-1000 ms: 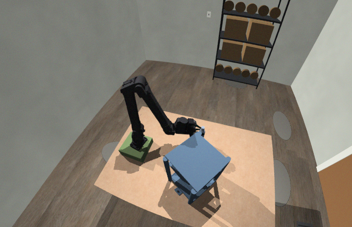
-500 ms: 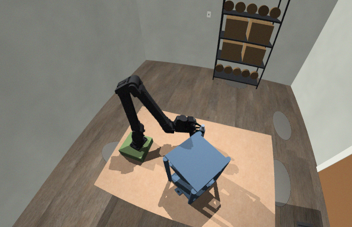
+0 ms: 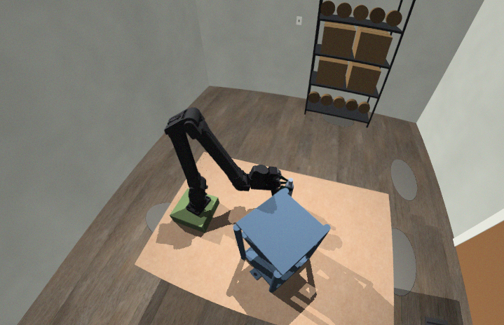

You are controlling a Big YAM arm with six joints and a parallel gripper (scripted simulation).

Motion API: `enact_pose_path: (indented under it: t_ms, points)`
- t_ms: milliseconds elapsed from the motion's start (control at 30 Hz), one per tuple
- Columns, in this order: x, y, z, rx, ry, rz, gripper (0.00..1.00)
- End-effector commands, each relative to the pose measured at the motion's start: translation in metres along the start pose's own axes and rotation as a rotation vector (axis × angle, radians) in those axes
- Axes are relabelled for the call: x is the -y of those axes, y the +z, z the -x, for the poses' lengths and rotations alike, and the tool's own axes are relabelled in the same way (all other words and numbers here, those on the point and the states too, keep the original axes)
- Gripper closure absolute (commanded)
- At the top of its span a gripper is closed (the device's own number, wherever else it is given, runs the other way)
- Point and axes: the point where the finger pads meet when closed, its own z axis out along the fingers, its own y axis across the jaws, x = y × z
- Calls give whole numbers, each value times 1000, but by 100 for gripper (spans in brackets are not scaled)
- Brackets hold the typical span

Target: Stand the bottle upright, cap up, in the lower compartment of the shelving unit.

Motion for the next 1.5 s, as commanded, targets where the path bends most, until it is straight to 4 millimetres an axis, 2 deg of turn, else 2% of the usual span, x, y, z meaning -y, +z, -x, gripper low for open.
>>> enact_pose_path:
  t_ms: [0, 1133, 1467]
  points:
    - [6, 14, 34, 80, -6, -8, 69]
    - [9, 15, 42, 77, -8, -9, 69]
    - [9, 1, 35, 60, -7, -9, 69]
